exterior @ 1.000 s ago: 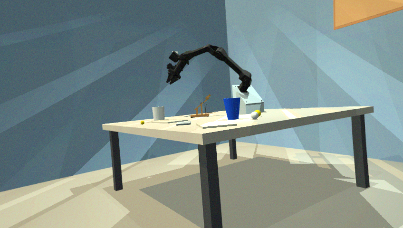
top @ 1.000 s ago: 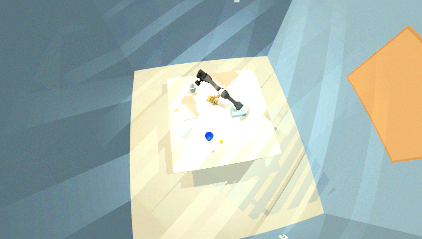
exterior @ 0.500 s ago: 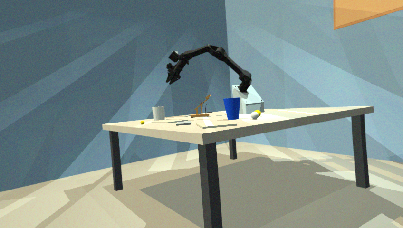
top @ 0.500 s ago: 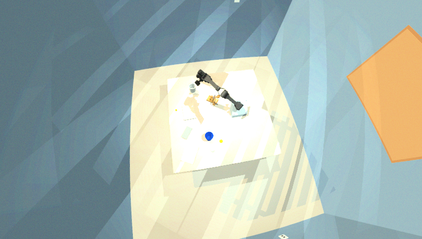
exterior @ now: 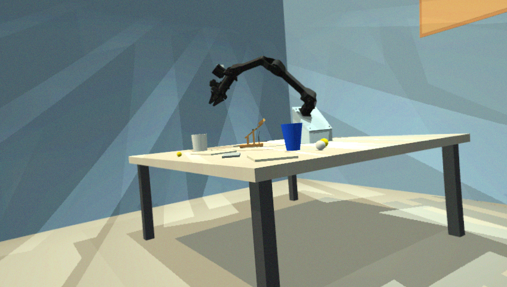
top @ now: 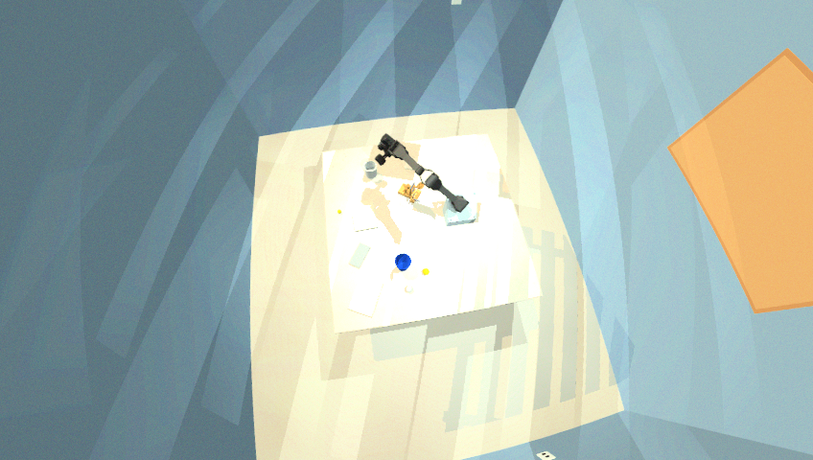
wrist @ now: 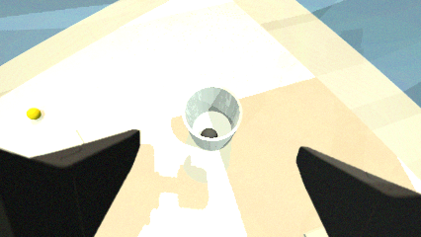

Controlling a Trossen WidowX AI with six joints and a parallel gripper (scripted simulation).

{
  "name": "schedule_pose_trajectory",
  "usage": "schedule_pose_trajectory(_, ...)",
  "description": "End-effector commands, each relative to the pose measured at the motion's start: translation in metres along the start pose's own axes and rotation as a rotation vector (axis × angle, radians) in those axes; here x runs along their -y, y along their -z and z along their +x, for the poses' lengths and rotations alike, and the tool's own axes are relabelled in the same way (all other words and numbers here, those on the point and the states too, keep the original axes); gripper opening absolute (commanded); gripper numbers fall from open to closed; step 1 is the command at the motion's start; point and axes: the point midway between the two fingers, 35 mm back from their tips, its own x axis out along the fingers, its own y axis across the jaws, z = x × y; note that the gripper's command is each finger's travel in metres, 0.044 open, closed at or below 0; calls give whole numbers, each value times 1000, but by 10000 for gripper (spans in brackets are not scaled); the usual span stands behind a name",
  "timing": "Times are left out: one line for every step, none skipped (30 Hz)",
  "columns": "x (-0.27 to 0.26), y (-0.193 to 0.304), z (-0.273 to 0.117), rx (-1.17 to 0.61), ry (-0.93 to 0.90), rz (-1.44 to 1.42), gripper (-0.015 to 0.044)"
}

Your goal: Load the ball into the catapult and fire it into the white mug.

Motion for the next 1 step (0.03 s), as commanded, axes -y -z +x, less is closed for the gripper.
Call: schedule_pose_trajectory(0, 0, 0, 0, 0, 0, 440)
